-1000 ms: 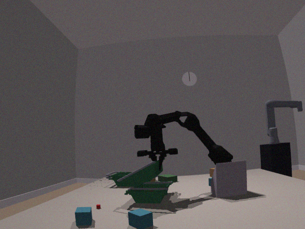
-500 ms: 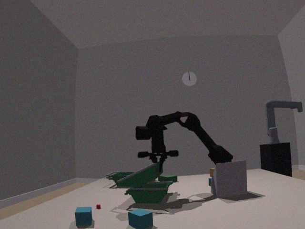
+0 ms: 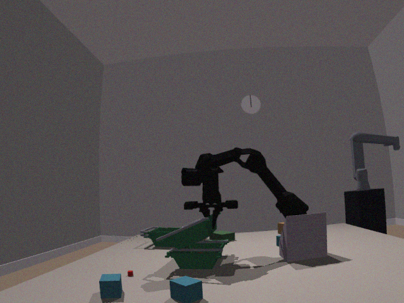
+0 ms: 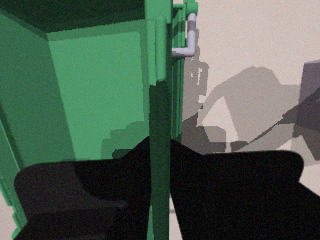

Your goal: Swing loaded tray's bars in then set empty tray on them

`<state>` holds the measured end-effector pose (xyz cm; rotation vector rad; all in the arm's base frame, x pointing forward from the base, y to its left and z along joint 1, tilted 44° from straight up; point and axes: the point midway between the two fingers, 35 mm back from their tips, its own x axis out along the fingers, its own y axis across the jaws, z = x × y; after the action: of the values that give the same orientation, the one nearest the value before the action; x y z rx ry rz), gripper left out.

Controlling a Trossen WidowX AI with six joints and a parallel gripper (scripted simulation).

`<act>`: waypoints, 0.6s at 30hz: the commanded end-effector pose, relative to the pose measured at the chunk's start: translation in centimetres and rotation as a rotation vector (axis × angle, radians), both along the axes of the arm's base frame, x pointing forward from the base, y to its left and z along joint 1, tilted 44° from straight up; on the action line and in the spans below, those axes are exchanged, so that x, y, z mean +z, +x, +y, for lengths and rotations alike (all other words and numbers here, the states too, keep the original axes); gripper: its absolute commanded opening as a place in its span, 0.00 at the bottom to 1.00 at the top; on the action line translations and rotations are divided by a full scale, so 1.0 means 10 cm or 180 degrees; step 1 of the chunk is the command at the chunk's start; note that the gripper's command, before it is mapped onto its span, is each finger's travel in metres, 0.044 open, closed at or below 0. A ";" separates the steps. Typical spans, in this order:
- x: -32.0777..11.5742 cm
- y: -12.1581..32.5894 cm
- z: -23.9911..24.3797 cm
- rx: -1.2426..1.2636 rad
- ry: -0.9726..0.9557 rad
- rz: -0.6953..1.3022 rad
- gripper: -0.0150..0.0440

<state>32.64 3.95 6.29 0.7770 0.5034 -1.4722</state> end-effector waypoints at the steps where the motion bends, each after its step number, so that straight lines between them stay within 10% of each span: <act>1: -0.04 -0.05 -0.03 -0.0023 0.0007 0.0053 0.25; 18: -0.08 -0.08 -0.06 -0.0023 0.0006 0.0053 0.25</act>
<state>32.30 3.70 5.85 0.7769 0.4995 -1.4665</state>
